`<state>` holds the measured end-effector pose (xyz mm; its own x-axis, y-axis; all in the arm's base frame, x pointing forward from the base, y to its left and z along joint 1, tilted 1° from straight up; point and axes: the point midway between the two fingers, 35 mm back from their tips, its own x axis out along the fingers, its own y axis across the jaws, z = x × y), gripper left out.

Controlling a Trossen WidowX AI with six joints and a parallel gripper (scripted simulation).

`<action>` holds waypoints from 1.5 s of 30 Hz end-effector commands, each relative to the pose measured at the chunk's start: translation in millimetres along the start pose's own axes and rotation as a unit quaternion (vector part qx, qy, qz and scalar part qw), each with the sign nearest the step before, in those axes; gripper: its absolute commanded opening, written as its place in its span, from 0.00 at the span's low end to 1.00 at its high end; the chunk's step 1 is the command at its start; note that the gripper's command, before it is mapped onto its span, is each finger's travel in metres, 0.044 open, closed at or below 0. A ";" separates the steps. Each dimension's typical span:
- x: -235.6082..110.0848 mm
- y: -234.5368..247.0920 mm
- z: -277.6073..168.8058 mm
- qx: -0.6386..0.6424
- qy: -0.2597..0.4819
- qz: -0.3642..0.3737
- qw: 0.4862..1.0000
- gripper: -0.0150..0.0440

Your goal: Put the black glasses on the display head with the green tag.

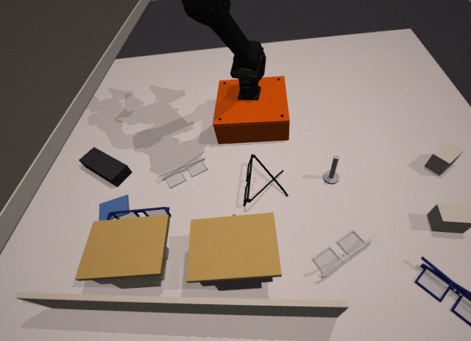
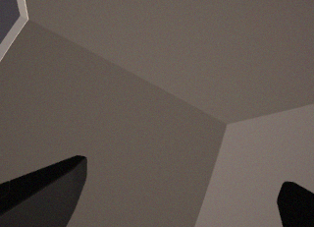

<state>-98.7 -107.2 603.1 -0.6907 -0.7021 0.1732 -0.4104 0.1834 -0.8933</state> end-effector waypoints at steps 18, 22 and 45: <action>-1.8 67.6 -85.6 0.123 0.179 0.085 0.972 0.59; -23.4 107.8 -131.0 0.197 0.280 0.114 0.933 0.59; -295.0 259.6 -209.6 0.453 0.733 0.025 0.506 0.59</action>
<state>-154.4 266.2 430.7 -0.7479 0.6056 -0.2718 -0.2882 -0.6650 -0.6890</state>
